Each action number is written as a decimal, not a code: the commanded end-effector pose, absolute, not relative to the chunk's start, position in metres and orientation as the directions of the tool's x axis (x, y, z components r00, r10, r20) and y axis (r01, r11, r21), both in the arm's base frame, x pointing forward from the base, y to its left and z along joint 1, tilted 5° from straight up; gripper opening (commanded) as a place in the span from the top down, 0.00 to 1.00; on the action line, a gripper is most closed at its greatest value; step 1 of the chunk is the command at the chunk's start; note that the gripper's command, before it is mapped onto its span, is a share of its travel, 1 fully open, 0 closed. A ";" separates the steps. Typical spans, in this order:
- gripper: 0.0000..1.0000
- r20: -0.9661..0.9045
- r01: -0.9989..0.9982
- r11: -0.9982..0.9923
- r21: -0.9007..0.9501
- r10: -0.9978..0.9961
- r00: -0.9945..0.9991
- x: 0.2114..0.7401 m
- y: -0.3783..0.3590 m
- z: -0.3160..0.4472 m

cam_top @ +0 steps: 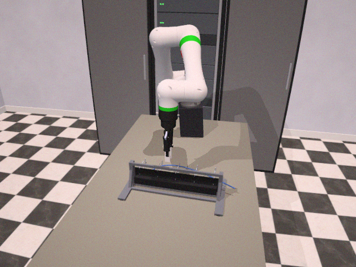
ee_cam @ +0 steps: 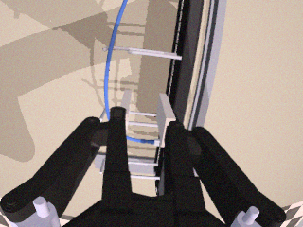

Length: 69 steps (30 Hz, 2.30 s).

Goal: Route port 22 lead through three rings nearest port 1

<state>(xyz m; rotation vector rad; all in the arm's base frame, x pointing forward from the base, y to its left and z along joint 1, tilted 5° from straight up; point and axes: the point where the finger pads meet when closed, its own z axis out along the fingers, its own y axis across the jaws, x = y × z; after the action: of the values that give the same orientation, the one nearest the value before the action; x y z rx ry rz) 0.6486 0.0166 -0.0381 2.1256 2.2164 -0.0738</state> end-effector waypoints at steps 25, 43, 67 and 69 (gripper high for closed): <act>1.00 -0.084 0.999 0.042 0.014 0.996 -0.041 0.649 0.017 -0.035; 1.00 -0.084 0.999 0.042 0.014 0.996 -0.041 0.649 0.017 -0.035; 1.00 -0.084 0.999 0.042 0.014 0.996 -0.041 0.649 0.017 -0.035; 1.00 -0.084 0.999 0.042 0.014 0.996 -0.041 0.649 0.017 -0.035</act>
<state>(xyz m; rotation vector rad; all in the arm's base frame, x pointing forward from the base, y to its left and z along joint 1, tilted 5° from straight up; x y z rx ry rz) 0.6486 0.0168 -0.0350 2.1254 2.2163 -0.0736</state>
